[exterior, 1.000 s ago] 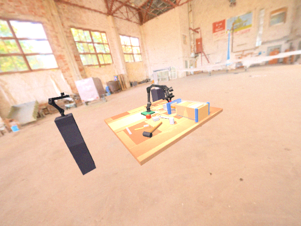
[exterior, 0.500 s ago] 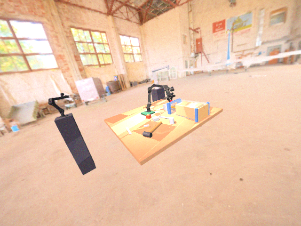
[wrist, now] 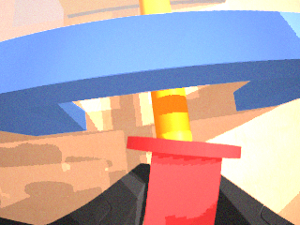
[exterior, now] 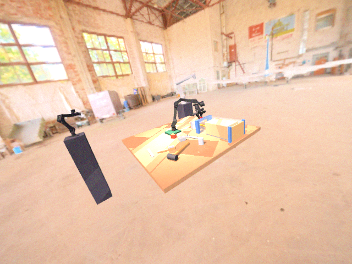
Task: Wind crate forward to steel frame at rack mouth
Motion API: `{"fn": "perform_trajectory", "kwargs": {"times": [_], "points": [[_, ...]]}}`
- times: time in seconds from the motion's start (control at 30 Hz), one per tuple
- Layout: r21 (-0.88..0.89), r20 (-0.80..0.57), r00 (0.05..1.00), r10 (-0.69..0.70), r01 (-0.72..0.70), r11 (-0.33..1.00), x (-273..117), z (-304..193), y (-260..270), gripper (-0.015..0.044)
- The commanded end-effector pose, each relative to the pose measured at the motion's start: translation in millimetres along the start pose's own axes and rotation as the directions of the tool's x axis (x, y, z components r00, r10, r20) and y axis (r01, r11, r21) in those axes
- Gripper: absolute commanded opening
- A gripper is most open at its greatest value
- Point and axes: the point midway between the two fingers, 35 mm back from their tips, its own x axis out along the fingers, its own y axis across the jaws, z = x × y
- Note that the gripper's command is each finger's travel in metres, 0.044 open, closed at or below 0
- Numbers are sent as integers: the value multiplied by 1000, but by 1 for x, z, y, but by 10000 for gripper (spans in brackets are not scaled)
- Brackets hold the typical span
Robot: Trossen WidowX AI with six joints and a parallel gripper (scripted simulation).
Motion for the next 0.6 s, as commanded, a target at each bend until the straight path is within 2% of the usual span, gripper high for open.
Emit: {"fn": "perform_trajectory", "kwargs": {"times": [0.0,0.57], "points": [[-8,-14,999,33,-33,999,-2,-10,18,0],[-7,-15,999,34,-34,999,-9,-23,35,0]]}}
